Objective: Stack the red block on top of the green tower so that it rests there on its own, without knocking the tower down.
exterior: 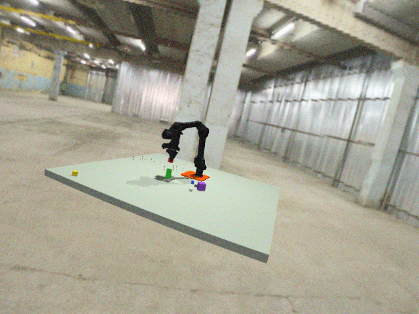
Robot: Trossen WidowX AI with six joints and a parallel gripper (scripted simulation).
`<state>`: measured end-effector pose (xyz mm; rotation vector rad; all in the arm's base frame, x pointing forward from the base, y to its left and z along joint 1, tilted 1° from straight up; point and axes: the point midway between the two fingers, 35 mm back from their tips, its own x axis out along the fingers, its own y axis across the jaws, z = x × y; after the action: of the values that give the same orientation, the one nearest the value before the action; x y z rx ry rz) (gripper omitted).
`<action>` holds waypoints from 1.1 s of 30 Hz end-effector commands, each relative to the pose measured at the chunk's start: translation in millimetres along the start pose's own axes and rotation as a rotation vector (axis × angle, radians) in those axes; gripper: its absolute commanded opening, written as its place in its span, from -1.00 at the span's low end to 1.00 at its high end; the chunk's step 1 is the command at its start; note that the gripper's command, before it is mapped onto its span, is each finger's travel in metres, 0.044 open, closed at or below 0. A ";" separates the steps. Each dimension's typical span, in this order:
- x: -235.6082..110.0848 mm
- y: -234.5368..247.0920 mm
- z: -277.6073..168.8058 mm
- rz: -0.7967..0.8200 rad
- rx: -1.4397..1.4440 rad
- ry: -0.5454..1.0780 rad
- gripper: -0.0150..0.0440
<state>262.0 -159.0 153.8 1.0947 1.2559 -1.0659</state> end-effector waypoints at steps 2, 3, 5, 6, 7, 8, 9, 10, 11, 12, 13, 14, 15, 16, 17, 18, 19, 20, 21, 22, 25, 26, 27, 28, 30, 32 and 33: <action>16.2 -1.3 -0.3 -0.005 -0.004 -0.001 -0.49; 19.0 -1.4 -0.8 -0.005 -0.004 -0.001 -0.49; 21.3 -1.5 -1.2 -0.005 -0.004 0.000 -0.49; 22.0 -1.5 -1.2 -0.005 -0.004 0.000 -0.49; 23.2 -1.5 -1.2 -0.005 -0.004 -0.001 -0.49; 25.1 -1.4 -1.1 -0.005 -0.004 -0.001 -0.49; 27.6 -1.3 -1.0 -0.005 -0.004 -0.001 -0.49; 30.5 -1.3 -1.0 -0.005 -0.004 -0.001 -0.49; 33.8 -1.3 -1.0 -0.005 -0.004 -0.001 -0.49; 37.5 -1.3 -0.9 -0.005 -0.004 -0.001 -0.49; 41.5 -1.4 -1.0 -0.005 -0.004 0.000 -0.49; 45.6 -1.5 -1.1 -0.005 -0.004 0.000 -0.49; 48.9 -1.6 -1.1 -0.005 -0.004 0.000 -0.49; 50.9 -1.7 -1.2 -0.005 -0.004 0.000 -0.49; 51.4 -1.7 -1.2 -0.005 -0.004 0.000 -0.49; 51.2 -1.7 -1.2 -0.005 -0.004 0.000 -0.49; 51.0 -1.7 -1.2 -0.005 -0.004 0.000 -0.49; 51.0 -1.7 -1.2 -0.005 -0.004 0.000 -0.49; 50.9 -1.7 -1.2 -0.005 -0.004 0.000 -0.49; 51.0 -1.7 -1.2 -0.005 -0.004 0.000 -0.49; 51.5 -1.7 -1.2 -0.005 -0.004 0.000 -0.49; 51.5 -1.7 -1.2 -0.005 -0.004 0.000 -0.49; 51.5 -1.7 -1.2 -0.005 -0.004 0.000 -0.49; 51.4 -1.7 -1.2 -0.005 -0.004 0.000 -0.49; 51.4 -1.7 -1.2 -0.005 -0.004 0.000 -0.49; 51.4 -1.7 -1.2 -0.005 -0.004 0.000 -0.49; 51.4 -1.7 -1.2 -0.005 -0.004 0.000 -0.49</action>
<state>261.7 -157.6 102.7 1.0920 1.2630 -1.0647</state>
